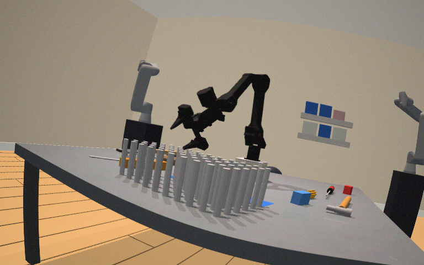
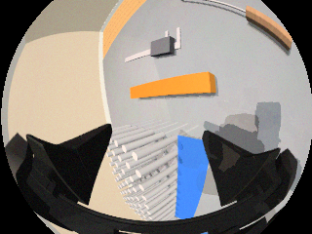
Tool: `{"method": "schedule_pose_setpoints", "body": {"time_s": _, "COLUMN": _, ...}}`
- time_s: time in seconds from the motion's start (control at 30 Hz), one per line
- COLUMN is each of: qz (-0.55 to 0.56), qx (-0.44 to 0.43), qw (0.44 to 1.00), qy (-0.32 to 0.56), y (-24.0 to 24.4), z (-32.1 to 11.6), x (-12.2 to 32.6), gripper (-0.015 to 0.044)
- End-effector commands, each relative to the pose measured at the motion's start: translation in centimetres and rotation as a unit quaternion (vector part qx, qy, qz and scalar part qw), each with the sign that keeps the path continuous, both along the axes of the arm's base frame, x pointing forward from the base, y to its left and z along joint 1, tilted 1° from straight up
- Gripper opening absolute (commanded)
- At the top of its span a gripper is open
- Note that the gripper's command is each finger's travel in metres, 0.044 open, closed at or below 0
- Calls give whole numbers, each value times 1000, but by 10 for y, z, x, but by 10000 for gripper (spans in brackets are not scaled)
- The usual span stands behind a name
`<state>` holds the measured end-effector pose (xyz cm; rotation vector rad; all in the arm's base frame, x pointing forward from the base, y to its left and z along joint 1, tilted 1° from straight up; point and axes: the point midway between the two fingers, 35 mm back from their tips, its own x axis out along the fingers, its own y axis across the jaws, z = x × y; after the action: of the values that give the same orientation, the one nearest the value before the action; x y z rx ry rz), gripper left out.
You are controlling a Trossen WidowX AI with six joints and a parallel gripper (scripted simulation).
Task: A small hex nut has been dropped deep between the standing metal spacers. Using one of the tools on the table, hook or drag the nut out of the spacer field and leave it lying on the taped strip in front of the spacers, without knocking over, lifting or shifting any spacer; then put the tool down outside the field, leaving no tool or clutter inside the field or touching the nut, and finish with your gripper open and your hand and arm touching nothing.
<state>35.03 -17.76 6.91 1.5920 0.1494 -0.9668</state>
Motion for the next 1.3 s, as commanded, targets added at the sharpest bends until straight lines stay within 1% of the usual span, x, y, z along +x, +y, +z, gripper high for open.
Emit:
{"method": "schedule_pose_setpoints", "body": {"time_s": 0.0, "qz": -241, "qx": 179, "qw": 950, "qy": -87, "y": -55, "z": 12, "x": -46, "gripper": 440}}
{"method": "schedule_pose_setpoints", "body": {"time_s": 0.1, "qz": -338, "qx": 244, "qw": 901, "qy": -122, "y": -74, "z": 13, "x": -69, "gripper": 440}}
{"method": "schedule_pose_setpoints", "body": {"time_s": 0.2, "qz": -432, "qx": 303, "qw": 835, "qy": -159, "y": -89, "z": 15, "x": -94, "gripper": 440}}
{"method": "schedule_pose_setpoints", "body": {"time_s": 0.3, "qz": -519, "qx": 353, "qw": 753, "qy": -198, "y": -103, "z": 17, "x": -119, "gripper": 440}}
{"method": "schedule_pose_setpoints", "body": {"time_s": 0.43, "qz": -622, "qx": 406, "qw": 621, "qy": -251, "y": -116, "z": 20, "x": -154, "gripper": 440}}
{"method": "schedule_pose_setpoints", "body": {"time_s": 0.47, "qz": -638, "qx": 414, "qw": 596, "qy": -260, "y": -118, "z": 21, "x": -160, "gripper": 440}}
{"method": "schedule_pose_setpoints", "body": {"time_s": 0.5, "qz": -645, "qx": 417, "qw": 583, "qy": -264, "y": -119, "z": 21, "x": -163, "gripper": 440}}
{"method": "schedule_pose_setpoints", "body": {"time_s": 0.87, "qz": -646, "qx": 418, "qw": 581, "qy": -265, "y": -119, "z": 19, "x": -164, "gripper": 440}}
{"method": "schedule_pose_setpoints", "body": {"time_s": 1.03, "qz": -647, "qx": 418, "qw": 581, "qy": -264, "y": -120, "z": -37, "x": -171, "gripper": 440}}
{"method": "schedule_pose_setpoints", "body": {"time_s": 1.27, "qz": -647, "qx": 418, "qw": 581, "qy": -264, "y": -120, "z": -40, "x": -172, "gripper": 440}}
